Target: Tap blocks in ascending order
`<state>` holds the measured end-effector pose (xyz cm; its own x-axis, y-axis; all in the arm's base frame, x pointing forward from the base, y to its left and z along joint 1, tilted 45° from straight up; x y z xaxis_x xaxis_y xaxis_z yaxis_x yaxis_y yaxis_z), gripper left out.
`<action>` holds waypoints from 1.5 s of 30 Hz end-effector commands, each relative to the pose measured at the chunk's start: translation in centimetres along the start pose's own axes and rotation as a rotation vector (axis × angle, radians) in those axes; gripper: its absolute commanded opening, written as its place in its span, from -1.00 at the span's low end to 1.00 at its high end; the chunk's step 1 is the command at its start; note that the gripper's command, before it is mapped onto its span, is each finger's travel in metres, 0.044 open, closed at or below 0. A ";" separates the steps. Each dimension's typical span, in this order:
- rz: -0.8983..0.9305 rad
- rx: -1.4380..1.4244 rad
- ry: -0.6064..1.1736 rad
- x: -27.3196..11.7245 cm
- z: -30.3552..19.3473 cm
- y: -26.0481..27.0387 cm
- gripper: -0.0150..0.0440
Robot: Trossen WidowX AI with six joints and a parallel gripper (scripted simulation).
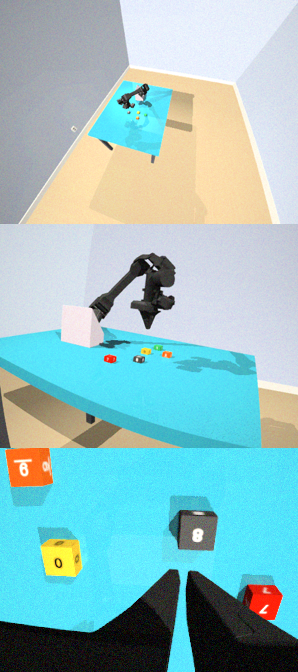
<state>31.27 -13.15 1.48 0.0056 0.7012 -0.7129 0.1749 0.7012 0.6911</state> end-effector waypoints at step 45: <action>0.012 -0.035 -0.003 10.9 2.4 13.8 -0.42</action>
<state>36.12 3.55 3.26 0.0102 0.7058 -0.7083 0.1346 0.7010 0.7004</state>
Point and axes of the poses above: the point midway between the two fingers, 35 mm back from their tips, its own x axis out along the fingers, its own y axis across the jaws, z = x × y, the point moved 4 cm from there along -x, back along the fingers, and after that the axes turned 4 degrees about x, right-handed, at the moved point
